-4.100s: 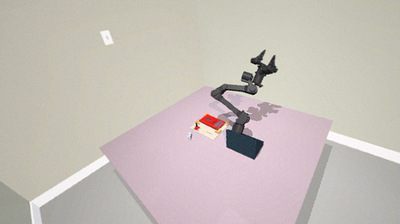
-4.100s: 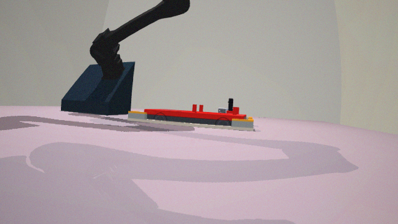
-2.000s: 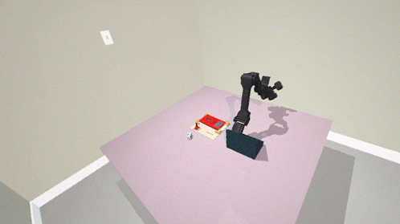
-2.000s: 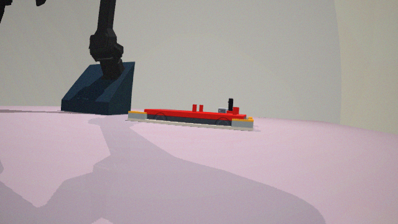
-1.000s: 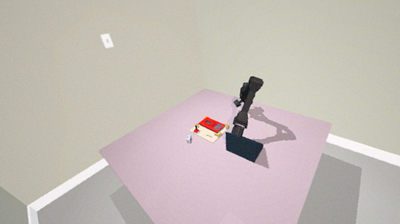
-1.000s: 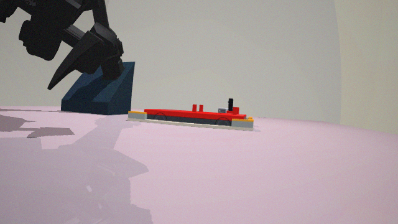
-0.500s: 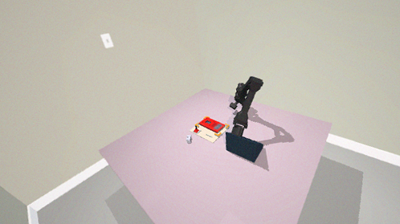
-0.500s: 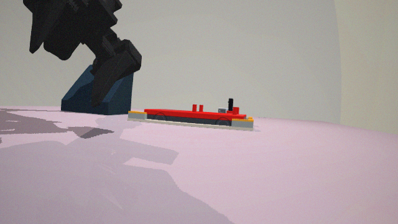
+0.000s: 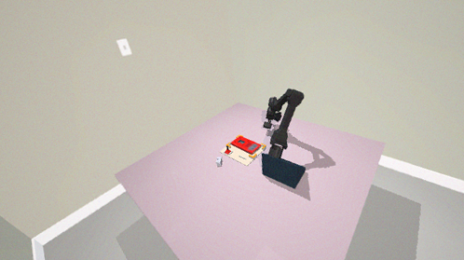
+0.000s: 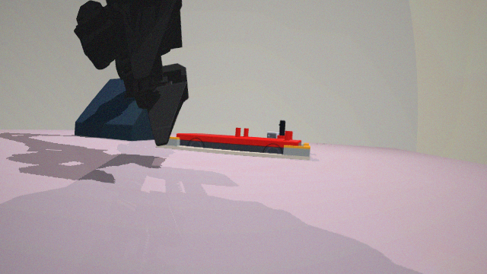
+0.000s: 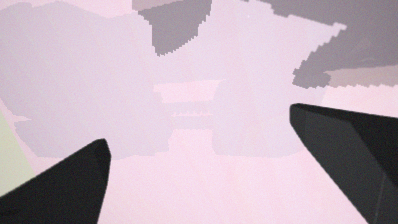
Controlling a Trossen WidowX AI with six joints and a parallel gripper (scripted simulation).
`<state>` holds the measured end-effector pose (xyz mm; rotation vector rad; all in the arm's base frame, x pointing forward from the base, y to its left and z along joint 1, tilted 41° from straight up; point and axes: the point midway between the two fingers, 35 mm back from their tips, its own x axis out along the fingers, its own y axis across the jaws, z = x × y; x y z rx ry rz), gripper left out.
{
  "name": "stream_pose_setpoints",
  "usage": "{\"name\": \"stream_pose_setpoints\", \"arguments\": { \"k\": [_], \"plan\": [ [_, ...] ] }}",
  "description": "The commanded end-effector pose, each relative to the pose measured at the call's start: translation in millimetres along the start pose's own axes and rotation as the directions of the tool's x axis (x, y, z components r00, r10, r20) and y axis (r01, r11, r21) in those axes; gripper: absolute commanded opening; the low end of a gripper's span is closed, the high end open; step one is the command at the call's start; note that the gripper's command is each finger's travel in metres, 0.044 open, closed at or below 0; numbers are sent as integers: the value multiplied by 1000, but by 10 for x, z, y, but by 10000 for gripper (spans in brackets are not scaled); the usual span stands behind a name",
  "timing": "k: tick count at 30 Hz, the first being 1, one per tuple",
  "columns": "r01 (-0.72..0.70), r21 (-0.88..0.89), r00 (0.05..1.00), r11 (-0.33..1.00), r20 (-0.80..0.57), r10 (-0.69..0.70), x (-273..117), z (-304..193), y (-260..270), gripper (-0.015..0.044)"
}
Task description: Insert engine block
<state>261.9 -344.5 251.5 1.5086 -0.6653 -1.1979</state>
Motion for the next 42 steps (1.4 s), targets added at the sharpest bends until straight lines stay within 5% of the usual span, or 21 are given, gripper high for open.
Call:
{"name": "stream_pose_setpoints", "arguments": {
  "k": [1, 28, 42],
  "plan": [
    [27, -125, 999, 992, -18, -30, 16, -153, -62, 440],
    [37, -747, 975, 663, -117, -187, -149, -981, -615, 440],
    [-67, -955, 948, 290, -152, -280, -250, -1358, -915, 440]
  ]
}}
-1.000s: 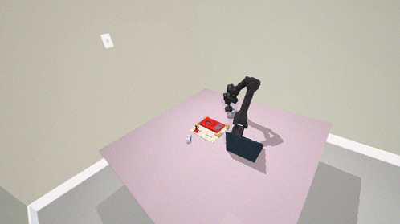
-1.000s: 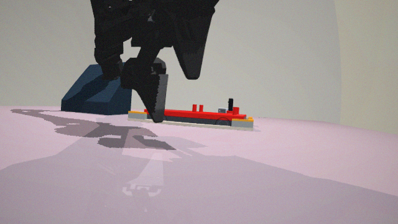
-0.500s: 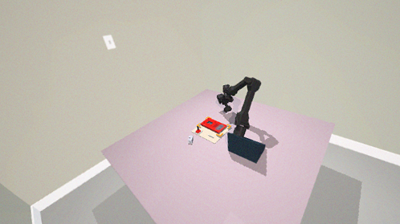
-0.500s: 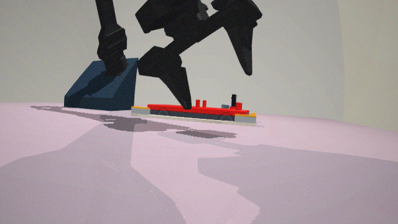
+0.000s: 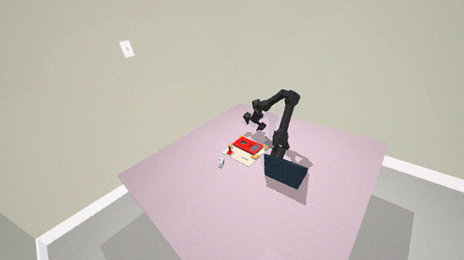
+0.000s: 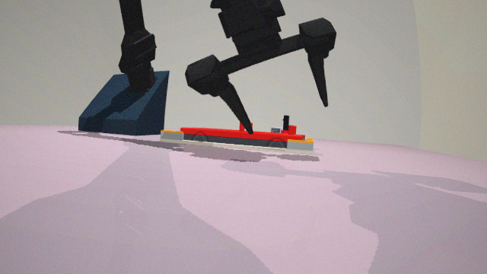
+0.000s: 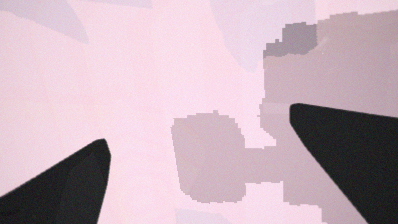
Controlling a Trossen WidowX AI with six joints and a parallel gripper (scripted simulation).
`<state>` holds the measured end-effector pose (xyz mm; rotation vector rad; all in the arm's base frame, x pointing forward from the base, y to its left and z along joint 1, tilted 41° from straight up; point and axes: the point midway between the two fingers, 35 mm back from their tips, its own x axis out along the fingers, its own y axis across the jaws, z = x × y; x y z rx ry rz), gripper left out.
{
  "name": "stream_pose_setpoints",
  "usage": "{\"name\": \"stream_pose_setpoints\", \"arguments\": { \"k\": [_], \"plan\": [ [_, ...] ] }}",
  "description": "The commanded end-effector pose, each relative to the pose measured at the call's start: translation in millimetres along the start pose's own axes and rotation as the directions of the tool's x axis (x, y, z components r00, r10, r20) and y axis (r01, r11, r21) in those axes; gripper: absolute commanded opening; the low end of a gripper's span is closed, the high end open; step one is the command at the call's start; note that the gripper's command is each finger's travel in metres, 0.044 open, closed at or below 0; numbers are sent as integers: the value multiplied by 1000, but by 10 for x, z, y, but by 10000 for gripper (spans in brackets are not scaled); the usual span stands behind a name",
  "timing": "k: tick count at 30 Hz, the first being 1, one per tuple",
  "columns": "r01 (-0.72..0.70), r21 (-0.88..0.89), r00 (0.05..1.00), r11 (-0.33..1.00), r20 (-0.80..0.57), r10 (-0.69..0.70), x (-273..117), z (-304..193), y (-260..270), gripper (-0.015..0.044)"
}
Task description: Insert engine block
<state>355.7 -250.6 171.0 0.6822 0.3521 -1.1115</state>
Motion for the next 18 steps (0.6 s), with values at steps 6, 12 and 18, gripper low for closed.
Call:
{"name": "stream_pose_setpoints", "arguments": {
  "k": [6, 12, 18],
  "plan": [
    [-15, -294, 998, 956, -62, -3, -3, -282, 171, 440],
    [-41, -475, 995, 879, -102, -9, -10, -483, 260, 440],
    [-75, -636, 990, 768, -140, -19, -26, -681, 338, 440]
  ]
}}
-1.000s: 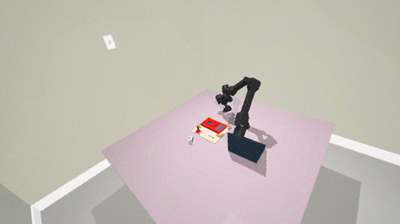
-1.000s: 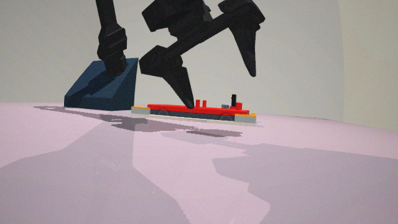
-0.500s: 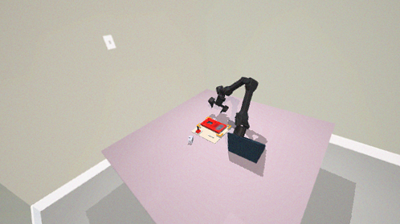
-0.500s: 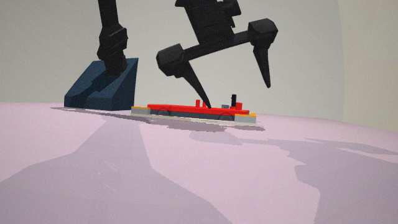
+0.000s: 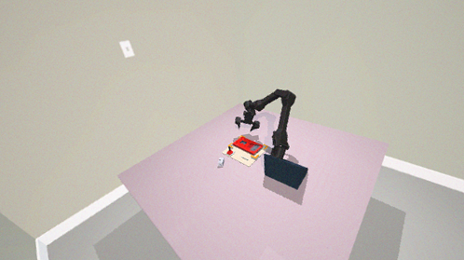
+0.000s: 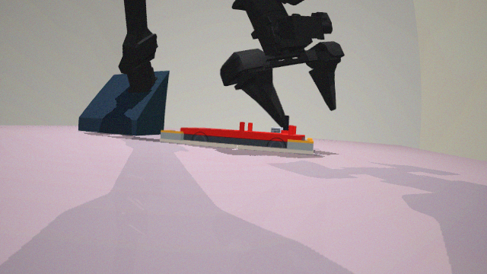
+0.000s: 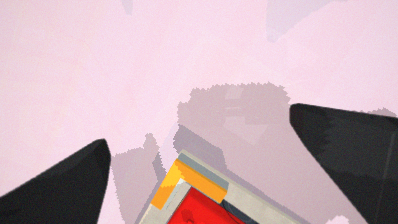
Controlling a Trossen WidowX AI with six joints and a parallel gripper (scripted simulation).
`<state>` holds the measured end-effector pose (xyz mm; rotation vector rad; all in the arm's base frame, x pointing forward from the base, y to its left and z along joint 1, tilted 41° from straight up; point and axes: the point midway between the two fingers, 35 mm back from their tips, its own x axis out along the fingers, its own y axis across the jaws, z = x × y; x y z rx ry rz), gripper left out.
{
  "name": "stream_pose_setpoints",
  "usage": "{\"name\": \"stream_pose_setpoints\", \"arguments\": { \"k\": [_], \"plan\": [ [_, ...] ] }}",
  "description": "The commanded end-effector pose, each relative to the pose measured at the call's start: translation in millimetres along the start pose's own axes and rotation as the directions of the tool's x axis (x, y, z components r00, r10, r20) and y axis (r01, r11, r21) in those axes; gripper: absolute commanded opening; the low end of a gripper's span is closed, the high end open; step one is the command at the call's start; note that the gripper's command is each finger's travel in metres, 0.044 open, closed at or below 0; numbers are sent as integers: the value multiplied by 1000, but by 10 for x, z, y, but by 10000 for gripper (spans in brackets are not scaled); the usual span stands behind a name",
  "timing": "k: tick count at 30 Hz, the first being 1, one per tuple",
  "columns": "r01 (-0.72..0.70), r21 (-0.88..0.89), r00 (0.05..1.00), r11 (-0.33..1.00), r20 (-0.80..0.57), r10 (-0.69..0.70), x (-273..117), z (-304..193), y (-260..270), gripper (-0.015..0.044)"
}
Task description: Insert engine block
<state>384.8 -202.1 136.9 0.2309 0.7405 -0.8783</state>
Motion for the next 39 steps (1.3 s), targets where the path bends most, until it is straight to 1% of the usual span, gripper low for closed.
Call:
{"name": "stream_pose_setpoints", "arguments": {
  "k": [1, 9, 18, 29, 39],
  "plan": [
    [-7, -137, 1000, 991, -21, 4, 5, -61, 119, 440],
    [-38, -388, 998, 921, -69, 12, 4, -228, 328, 440],
    [-89, -638, 993, 765, -120, 16, -13, -426, 550, 440],
    [-160, -862, 984, 480, -176, 11, -53, -670, 799, 440],
    [-217, -963, 975, 162, -220, -4, -96, -885, 1006, 440]
  ]
}}
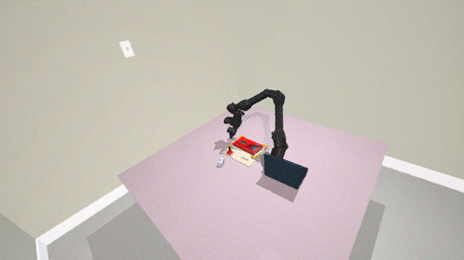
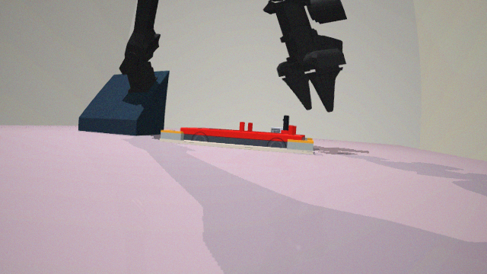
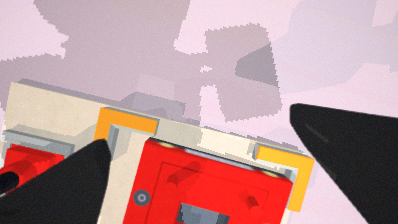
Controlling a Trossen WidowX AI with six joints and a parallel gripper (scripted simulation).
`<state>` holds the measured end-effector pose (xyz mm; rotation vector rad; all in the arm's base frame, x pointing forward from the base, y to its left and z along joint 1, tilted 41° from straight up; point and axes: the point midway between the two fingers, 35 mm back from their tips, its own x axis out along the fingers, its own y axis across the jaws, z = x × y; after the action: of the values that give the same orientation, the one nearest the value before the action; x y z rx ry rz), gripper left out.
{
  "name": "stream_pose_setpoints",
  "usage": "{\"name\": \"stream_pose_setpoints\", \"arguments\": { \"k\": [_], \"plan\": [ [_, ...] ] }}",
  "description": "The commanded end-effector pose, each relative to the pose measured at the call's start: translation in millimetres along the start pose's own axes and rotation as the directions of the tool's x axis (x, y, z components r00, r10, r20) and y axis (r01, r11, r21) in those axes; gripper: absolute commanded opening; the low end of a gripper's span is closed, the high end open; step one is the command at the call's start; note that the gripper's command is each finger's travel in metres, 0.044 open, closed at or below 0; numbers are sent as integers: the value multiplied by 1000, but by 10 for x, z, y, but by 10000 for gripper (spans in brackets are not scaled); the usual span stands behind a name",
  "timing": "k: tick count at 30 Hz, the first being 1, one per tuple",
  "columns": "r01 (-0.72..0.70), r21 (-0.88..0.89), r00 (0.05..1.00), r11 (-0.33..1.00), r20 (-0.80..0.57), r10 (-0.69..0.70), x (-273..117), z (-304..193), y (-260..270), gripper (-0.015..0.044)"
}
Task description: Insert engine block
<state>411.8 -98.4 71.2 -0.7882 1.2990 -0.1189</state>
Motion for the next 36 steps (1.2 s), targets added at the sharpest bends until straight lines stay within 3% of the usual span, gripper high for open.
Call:
{"name": "stream_pose_setpoints", "arguments": {
  "k": [1, 17, 36],
  "plan": [
    [-11, -142, 1000, 990, -13, 10, -2, 68, 94, 440],
    [-82, -632, 996, 771, -64, 54, -23, 237, 527, 440],
    [-148, -964, 988, 222, -134, 77, -83, 359, 1037, 440]
  ]
}}
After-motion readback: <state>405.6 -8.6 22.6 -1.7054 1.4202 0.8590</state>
